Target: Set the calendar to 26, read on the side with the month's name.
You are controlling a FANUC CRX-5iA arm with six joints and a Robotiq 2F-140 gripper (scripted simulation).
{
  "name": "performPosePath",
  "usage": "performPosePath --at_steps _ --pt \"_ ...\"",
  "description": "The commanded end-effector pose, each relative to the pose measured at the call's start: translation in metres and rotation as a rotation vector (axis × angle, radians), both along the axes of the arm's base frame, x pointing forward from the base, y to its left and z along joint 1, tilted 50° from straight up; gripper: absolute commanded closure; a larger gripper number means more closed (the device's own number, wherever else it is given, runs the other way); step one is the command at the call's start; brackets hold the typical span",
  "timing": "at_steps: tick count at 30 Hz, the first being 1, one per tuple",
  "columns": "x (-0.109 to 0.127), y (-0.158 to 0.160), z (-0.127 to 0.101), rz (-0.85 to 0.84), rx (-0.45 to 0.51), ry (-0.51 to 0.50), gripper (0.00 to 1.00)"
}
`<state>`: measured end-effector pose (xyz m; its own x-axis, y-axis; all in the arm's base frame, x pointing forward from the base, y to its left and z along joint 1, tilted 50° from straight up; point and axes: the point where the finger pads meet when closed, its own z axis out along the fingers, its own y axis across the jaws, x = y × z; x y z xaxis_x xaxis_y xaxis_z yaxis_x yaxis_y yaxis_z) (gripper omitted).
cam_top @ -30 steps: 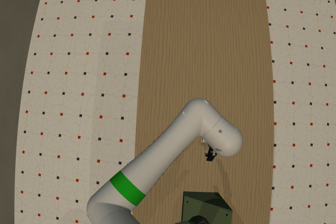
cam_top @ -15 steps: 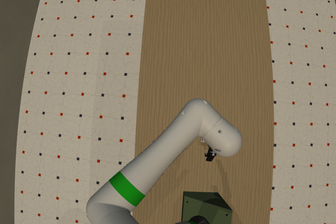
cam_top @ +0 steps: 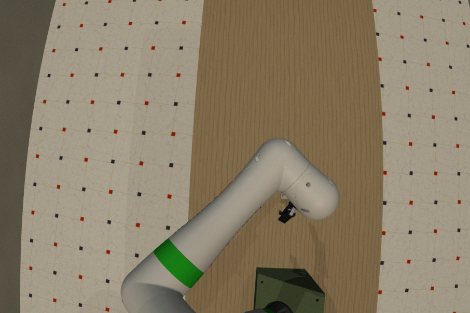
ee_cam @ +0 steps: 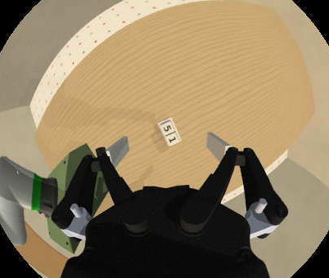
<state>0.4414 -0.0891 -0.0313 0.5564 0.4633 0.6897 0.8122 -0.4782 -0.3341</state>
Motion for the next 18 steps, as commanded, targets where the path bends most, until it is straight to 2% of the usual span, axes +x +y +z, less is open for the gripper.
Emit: performPosePath --at_steps 1,3,7,8,12,16,18 --pt "0.0002 0.0004 -0.0004 -0.047 0.009 0.063 0.00" --pt "0.0005 0.0015 -0.0013 -0.141 0.034 0.171 0.00" --pt "0.0007 0.0022 -0.0019 -0.197 0.049 0.236 0.00" --pt "0.0008 0.0027 -0.0024 -0.243 0.061 0.288 0.00" --pt "0.0010 0.0035 -0.0031 -0.312 0.080 0.368 0.00" --pt "0.0014 0.0048 -0.0042 -0.419 0.109 0.492 0.00" --pt "0.0014 0.0048 -0.0042 -0.419 0.109 0.492 0.00"
